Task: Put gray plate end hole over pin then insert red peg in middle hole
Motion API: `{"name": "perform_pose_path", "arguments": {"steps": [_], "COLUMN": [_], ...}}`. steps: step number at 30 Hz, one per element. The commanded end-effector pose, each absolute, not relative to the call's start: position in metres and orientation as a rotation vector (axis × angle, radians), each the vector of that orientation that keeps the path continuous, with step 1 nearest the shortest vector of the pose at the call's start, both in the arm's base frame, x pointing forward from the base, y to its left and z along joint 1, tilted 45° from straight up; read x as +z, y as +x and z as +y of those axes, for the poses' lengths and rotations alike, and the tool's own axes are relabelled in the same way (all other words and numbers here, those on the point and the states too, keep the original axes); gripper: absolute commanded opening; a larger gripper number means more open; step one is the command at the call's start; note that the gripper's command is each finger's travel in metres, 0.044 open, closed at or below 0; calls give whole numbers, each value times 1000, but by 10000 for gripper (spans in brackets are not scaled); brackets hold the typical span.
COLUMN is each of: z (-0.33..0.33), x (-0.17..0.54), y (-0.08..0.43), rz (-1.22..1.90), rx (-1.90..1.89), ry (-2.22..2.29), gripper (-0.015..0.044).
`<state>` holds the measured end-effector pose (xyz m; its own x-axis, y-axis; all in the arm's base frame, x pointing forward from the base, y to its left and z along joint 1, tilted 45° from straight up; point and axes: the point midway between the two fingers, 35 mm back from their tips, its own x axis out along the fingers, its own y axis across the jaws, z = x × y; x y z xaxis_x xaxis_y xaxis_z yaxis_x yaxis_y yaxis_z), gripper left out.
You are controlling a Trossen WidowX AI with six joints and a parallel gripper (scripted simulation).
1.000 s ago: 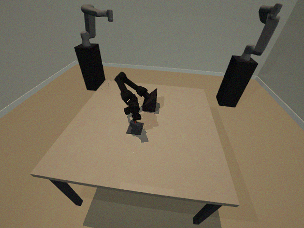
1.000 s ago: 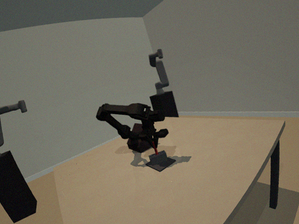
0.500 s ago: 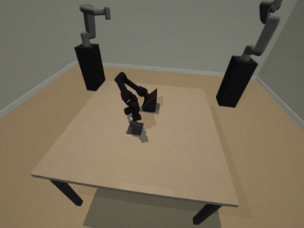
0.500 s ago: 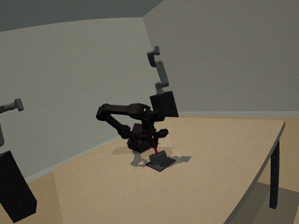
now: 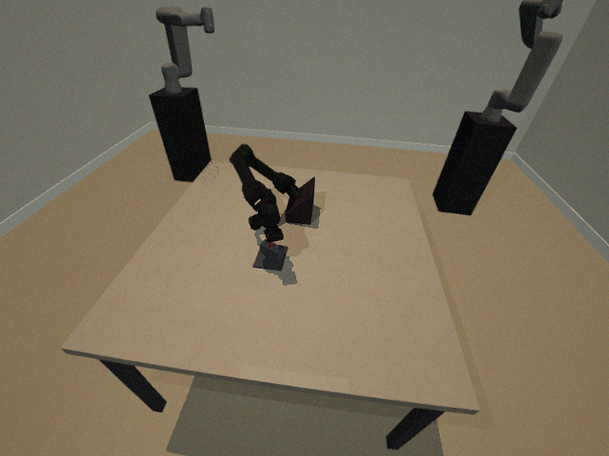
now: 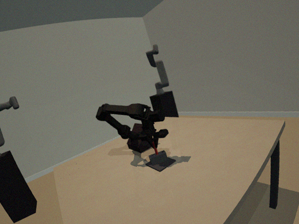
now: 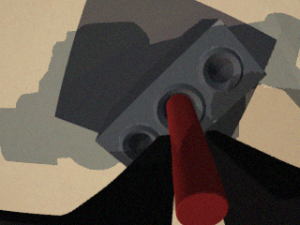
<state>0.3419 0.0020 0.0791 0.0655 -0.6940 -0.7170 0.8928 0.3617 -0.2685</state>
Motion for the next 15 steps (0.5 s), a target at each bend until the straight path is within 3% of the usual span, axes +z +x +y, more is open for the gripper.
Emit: {"name": "perform_pose_path", "arguments": {"steps": [1,7,15], "z": [2,2,2], "x": [79,79,79], "y": [342,342,342], "rz": [893,893,893], "rx": [-1219,-1219,-1219], "ry": [272,272,272], "gripper": [0,150,150]}}
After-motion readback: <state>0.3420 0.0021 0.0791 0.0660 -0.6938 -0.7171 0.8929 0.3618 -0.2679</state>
